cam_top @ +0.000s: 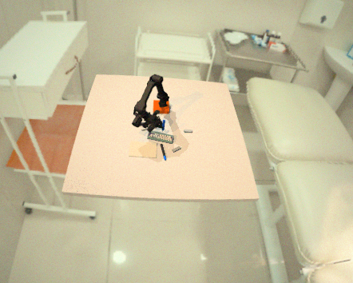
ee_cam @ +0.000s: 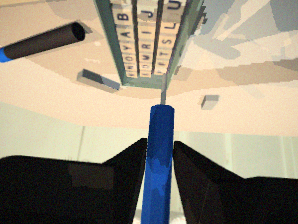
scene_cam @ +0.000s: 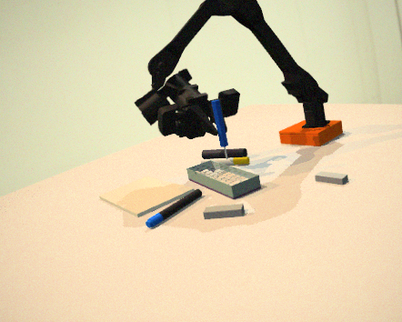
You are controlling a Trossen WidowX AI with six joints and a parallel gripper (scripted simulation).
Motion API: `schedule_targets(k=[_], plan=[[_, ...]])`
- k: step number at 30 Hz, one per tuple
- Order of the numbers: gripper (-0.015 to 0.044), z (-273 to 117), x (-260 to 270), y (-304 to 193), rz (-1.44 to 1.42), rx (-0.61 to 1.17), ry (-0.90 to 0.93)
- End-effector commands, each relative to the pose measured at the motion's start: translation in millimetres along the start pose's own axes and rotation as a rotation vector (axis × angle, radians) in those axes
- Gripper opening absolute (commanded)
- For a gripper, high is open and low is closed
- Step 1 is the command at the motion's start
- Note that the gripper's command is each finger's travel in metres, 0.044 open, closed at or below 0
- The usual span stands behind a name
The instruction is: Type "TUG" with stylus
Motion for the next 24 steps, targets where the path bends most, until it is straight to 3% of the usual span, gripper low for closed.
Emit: schedule_targets(k=[1, 14, 17, 24], plan=[[0.0, -20, 2, 9, -0.002, -0.001, 0.007], [0.0, -19, 5, 29, -0.001, 0.0, 0.006], [0.0079, -18, 6, 31, -0.001, 0.0, 0.006], [0.0081, -17, 6, 33, -0.001, 0.0, 0.006]])
Point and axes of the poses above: the point midway between the two fingers, 35 mm back from their tips, its own z axis out along the fingers, its own x axis across the jaws, y = z × x, the point moved 9 cm from there along -z, back along the fingers, and after that the axes turned 12 degrees about z, right-handed, at the moved point
